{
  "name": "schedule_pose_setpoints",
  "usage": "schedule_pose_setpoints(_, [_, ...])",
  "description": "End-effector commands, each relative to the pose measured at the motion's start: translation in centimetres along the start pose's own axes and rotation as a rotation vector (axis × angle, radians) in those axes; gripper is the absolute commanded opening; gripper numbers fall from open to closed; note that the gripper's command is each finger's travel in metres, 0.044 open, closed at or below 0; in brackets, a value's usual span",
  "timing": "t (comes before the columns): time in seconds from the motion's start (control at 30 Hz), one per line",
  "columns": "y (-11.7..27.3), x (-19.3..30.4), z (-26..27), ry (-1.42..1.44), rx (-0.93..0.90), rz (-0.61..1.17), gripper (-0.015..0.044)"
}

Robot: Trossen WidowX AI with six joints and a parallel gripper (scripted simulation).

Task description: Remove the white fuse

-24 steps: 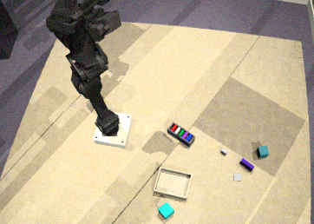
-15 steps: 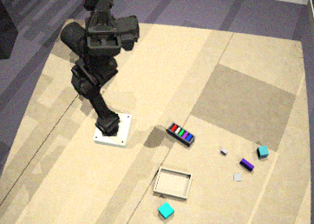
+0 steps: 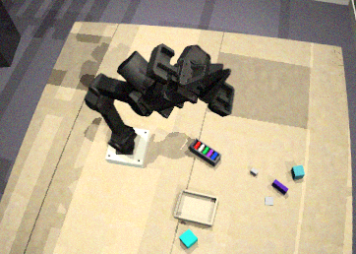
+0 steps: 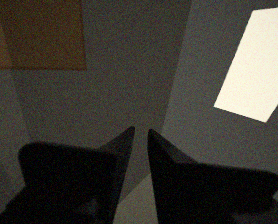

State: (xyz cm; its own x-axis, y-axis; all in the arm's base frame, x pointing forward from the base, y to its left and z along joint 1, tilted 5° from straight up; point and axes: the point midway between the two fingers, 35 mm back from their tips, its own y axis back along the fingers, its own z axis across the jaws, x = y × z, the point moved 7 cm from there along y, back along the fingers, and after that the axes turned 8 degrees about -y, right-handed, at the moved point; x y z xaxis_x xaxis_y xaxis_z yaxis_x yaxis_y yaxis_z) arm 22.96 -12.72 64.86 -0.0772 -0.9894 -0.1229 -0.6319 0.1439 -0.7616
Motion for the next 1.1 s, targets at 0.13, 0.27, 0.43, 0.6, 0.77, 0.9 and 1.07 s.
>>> schedule_pose_setpoints(0.13, [1.3, 1.5, 10.4, -0.702, -0.3, 0.242, 0.0068])
schedule_pose_setpoints(0.27, [2.9, 1.2, 14.5, -0.987, -0.4, 0.408, 0.0068])
schedule_pose_setpoints(0.43, [5.4, 0.5, 19.5, -1.305, -0.493, 0.659, 0.0068])
schedule_pose_setpoints(0.6, [8.6, -0.3, 24.0, -1.563, -0.539, 0.949, 0.0068])
schedule_pose_setpoints(0.77, [12.5, -1.5, 28.0, -1.762, -0.526, 1.296, 0.0068])
schedule_pose_setpoints(0.9, [16.1, -2.6, 30.8, -1.867, -0.451, 1.611, 0.0068])
schedule_pose_setpoints(1.07, [20.8, -3.9, 33.3, -1.907, -0.264, 2.009, 0.0068])
